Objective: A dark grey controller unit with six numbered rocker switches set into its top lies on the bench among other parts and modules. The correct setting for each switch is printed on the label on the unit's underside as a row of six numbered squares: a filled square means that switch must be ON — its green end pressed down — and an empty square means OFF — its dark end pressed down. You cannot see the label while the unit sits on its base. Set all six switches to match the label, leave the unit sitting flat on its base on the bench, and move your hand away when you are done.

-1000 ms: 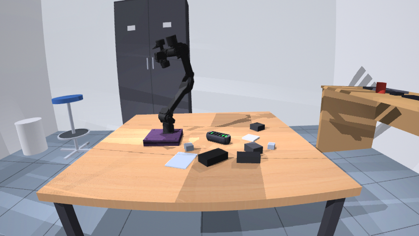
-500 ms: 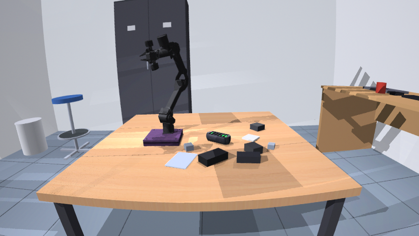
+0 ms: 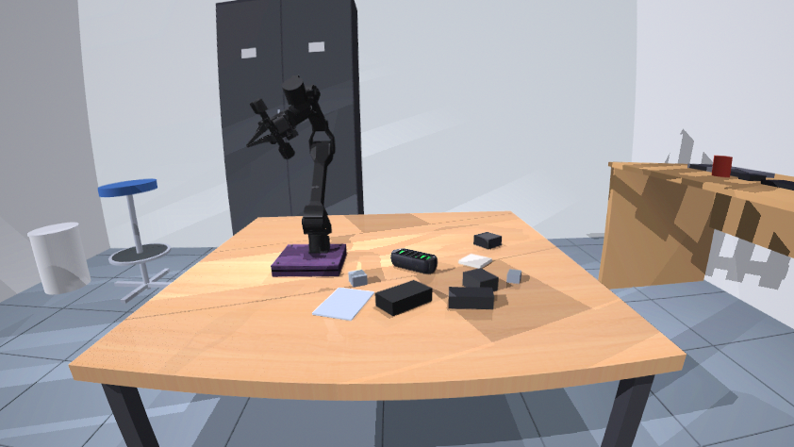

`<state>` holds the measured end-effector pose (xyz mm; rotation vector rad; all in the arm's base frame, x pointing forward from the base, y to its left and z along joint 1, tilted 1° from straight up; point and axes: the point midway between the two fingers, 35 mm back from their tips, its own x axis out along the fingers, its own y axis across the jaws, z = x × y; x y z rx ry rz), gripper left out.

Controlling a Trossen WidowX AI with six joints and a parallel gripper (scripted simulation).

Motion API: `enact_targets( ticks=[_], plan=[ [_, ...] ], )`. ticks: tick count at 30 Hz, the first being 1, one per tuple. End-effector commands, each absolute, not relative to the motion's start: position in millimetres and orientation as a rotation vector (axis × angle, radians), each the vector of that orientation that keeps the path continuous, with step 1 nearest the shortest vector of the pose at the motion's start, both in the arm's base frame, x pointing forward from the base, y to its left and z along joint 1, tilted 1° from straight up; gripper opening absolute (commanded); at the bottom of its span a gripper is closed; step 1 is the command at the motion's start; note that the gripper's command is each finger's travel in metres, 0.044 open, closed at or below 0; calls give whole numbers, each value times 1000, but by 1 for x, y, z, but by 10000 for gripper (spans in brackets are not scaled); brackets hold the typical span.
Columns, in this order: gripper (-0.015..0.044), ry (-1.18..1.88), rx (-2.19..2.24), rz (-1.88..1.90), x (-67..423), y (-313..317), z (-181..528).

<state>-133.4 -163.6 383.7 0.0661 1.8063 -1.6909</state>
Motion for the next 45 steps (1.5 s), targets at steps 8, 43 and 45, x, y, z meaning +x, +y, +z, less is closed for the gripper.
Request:
enact_targets(
  ticks=[8,43,45],
  plan=[
    [0,1456,107,-1271,-19,-263,280],
    [0,1343,768,-346,229,-128,63],
    [0,1343,768,-346,229,-128,62]
  ],
)
